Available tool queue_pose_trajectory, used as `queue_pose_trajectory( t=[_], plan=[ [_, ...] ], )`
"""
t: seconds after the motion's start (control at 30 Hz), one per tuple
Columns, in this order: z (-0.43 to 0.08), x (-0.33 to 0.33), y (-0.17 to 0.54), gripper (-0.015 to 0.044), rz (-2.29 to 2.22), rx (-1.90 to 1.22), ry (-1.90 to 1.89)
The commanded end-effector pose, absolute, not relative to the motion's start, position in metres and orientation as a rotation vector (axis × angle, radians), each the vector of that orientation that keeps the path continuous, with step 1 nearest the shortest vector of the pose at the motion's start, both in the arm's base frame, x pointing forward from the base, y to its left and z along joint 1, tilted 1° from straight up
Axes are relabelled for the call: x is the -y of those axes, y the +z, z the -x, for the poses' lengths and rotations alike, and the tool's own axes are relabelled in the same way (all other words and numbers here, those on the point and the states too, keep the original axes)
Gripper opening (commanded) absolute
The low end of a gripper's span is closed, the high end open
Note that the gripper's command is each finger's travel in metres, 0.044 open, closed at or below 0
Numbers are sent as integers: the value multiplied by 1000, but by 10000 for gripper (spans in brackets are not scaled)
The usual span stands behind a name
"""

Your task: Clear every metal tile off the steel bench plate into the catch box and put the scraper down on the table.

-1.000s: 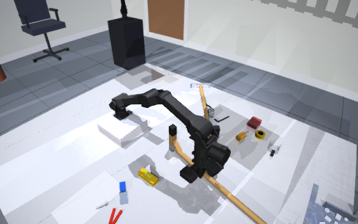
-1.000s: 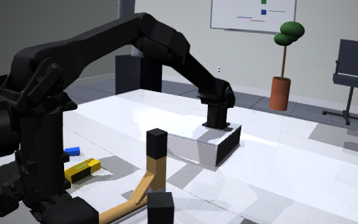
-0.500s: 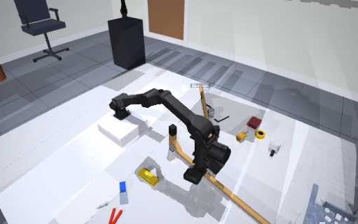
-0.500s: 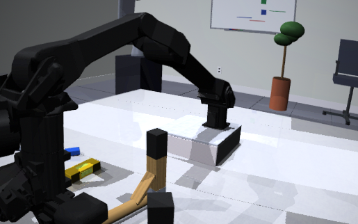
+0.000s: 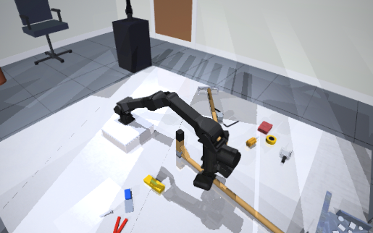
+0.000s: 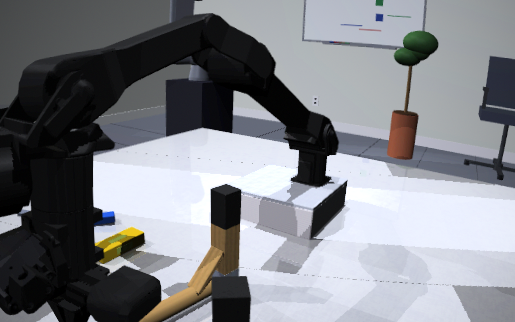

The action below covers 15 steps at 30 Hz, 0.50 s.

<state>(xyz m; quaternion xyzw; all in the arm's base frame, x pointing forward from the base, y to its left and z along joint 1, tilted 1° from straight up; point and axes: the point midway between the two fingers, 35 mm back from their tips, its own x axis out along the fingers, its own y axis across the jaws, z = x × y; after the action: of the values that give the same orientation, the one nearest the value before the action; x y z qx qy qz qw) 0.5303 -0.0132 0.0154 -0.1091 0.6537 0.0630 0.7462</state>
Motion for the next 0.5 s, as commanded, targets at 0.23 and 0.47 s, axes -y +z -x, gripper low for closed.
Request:
queue_pose_trajectory(
  t=[0.23, 0.47],
  plan=[
    [-525, 13, 61, 0, 236, -1390, 128],
    [-525, 13, 62, 0, 238, -1386, 129]
  ],
)
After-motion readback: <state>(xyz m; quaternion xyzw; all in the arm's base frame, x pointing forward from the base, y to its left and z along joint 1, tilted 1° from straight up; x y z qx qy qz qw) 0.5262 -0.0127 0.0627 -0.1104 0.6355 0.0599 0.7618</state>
